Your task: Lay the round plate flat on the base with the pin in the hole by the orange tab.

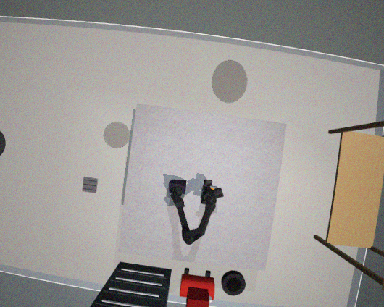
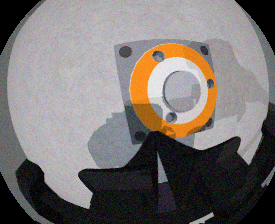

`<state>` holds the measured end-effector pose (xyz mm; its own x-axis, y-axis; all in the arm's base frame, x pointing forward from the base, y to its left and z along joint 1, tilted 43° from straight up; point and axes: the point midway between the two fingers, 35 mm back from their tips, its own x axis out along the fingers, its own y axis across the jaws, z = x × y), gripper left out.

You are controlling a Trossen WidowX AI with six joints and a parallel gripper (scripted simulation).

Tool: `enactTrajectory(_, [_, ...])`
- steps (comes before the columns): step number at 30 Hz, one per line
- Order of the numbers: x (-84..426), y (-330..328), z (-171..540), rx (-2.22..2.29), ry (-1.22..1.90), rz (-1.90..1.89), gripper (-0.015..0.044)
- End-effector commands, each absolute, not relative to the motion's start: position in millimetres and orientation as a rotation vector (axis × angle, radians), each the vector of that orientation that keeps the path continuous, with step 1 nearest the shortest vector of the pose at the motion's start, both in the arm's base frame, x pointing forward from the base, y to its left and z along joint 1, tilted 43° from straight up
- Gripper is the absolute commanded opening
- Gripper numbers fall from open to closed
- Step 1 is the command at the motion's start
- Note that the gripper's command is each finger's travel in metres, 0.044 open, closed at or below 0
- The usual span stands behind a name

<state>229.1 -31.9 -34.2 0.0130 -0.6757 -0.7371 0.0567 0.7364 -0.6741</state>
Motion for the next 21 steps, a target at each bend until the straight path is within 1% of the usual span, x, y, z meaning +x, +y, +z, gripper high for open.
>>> enactTrajectory(1, [224.7,-35.0,-30.3,-0.545,1.461,-0.617,0.0000])
enactTrajectory(21, [217.2,-43.5,-21.9,-0.546,1.461,-0.618,0.0000])
